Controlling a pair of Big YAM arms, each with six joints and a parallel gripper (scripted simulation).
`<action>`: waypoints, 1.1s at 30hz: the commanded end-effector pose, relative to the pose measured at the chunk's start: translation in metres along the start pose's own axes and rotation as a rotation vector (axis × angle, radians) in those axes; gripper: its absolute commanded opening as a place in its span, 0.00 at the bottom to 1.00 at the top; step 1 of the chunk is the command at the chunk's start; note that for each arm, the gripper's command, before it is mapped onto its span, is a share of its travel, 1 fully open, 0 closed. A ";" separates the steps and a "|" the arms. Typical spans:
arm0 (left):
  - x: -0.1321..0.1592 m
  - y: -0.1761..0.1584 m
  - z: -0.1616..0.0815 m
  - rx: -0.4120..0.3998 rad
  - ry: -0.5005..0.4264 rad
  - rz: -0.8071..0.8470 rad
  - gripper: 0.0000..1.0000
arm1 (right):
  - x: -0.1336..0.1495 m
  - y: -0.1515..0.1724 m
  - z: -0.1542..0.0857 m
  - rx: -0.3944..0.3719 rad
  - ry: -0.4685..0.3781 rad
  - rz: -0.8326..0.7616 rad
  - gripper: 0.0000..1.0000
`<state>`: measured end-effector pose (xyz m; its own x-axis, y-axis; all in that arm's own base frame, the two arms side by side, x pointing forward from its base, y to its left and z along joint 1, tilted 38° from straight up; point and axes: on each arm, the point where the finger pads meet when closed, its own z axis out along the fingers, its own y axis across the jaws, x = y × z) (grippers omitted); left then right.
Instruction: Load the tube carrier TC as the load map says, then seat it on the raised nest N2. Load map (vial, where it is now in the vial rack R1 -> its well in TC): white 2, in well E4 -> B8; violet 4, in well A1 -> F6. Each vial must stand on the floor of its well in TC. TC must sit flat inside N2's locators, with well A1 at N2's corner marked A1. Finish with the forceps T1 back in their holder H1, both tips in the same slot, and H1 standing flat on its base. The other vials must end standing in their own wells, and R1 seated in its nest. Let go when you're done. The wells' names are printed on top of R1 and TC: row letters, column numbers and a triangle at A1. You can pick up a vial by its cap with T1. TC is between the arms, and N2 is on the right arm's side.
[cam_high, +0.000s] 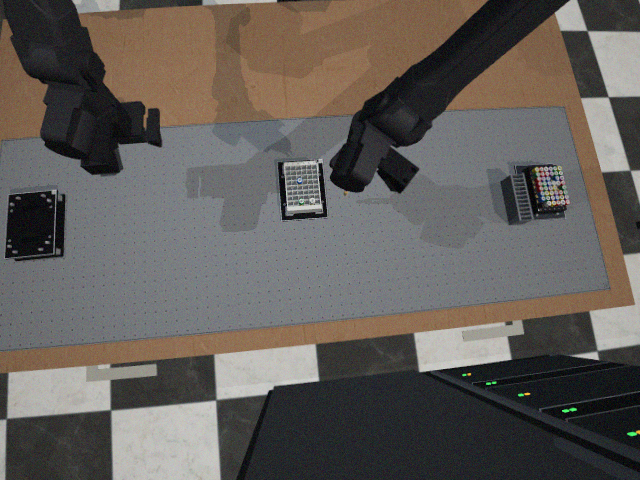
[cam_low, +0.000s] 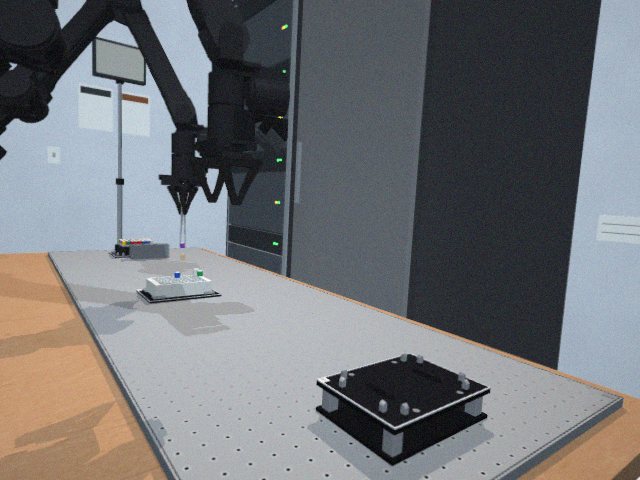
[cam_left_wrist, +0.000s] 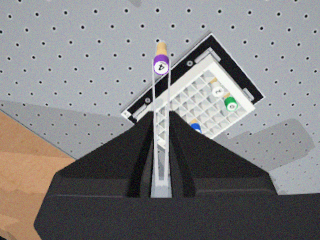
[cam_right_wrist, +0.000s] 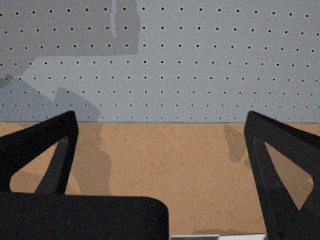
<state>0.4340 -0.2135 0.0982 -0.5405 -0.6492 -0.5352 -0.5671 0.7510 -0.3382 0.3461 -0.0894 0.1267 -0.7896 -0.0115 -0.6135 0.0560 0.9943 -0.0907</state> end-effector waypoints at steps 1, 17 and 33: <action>0.011 -0.017 -0.004 0.007 0.006 0.005 0.09 | -0.009 -0.002 -0.004 0.006 -0.017 0.002 1.00; 0.030 -0.031 -0.005 0.008 0.006 0.005 0.09 | -0.009 -0.002 -0.004 0.006 -0.017 0.002 1.00; 0.050 -0.046 -0.005 0.008 0.006 0.006 0.09 | -0.009 -0.002 -0.004 0.006 -0.017 0.002 1.00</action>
<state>0.4304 -0.2602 0.0887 -0.5393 -0.6508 -0.5344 -0.5690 0.7495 -0.3385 0.3461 -0.0894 0.1267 -0.7896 -0.0115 -0.6135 0.0560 0.9943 -0.0907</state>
